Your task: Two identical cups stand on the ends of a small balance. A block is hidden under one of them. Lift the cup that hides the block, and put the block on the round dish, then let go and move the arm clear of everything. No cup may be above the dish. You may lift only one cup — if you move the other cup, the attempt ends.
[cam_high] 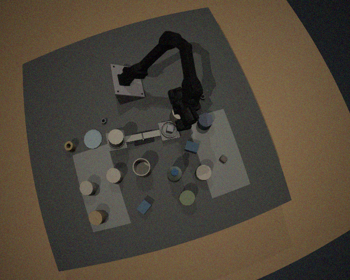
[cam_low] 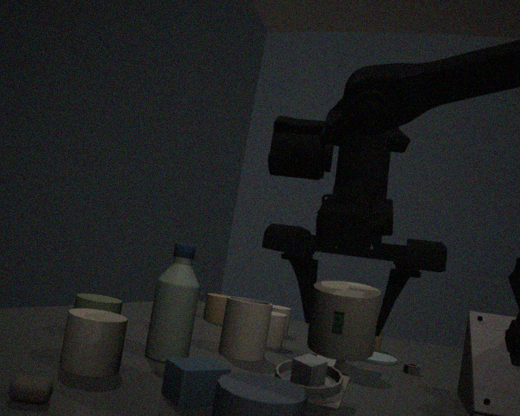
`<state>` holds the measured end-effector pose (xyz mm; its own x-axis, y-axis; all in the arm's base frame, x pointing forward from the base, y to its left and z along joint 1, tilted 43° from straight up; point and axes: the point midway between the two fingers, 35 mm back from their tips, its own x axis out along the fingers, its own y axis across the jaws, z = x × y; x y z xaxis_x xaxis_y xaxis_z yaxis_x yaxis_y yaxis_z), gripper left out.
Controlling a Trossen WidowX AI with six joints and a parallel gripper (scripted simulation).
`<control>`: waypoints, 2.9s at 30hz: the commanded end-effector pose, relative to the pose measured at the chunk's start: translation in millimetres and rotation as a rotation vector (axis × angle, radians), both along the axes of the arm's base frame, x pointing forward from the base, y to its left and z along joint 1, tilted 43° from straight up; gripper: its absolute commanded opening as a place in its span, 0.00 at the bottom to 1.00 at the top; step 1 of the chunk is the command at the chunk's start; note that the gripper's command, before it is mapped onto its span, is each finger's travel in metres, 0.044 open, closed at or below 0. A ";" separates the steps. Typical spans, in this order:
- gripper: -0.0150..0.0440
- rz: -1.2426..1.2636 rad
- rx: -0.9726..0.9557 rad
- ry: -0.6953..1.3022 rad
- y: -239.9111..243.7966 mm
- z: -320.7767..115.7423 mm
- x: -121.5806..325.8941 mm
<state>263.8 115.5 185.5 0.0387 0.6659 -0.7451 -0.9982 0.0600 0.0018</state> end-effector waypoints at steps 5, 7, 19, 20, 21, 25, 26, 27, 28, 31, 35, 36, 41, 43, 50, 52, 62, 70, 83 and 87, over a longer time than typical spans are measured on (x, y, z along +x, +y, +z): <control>0.25 0.003 0.004 -0.008 27.5 3.2 -27.6; 0.25 0.005 0.009 -0.010 34.3 3.9 -35.3; 0.25 0.008 0.019 -0.014 59.4 -10.4 -47.5; 0.25 0.008 0.020 -0.014 63.0 -14.2 -47.4; 0.25 0.008 0.020 -0.014 66.6 -17.9 -47.4; 0.25 0.007 0.022 -0.013 72.1 -23.5 -47.7; 0.25 0.007 0.022 -0.013 72.2 -23.7 -47.6; 0.25 0.007 0.022 -0.013 72.6 -24.0 -47.6; 0.25 0.007 0.022 -0.013 73.1 -24.6 -47.5; 0.25 0.007 0.022 -0.013 75.6 -27.3 -47.2; 0.25 0.007 0.022 -0.013 80.2 -32.1 -46.9; 0.25 0.007 0.022 -0.013 81.3 -33.3 -46.8; 0.30 0.008 0.027 -0.015 82.5 -33.2 -46.5; 0.39 0.008 0.027 -0.015 82.5 -33.2 -46.5; 0.70 0.008 0.027 -0.015 82.5 -33.2 -46.5; 0.79 0.008 0.027 -0.015 82.5 -33.2 -46.5; 1.00 0.007 0.020 -0.013 45.3 4.9 -49.2; 0.78 -0.092 0.009 -0.013 30.4 3.3 -31.2; 0.69 -0.304 0.027 0.259 -19.7 -41.5 29.7; 0.69 -0.331 0.033 0.292 -27.3 -47.9 35.9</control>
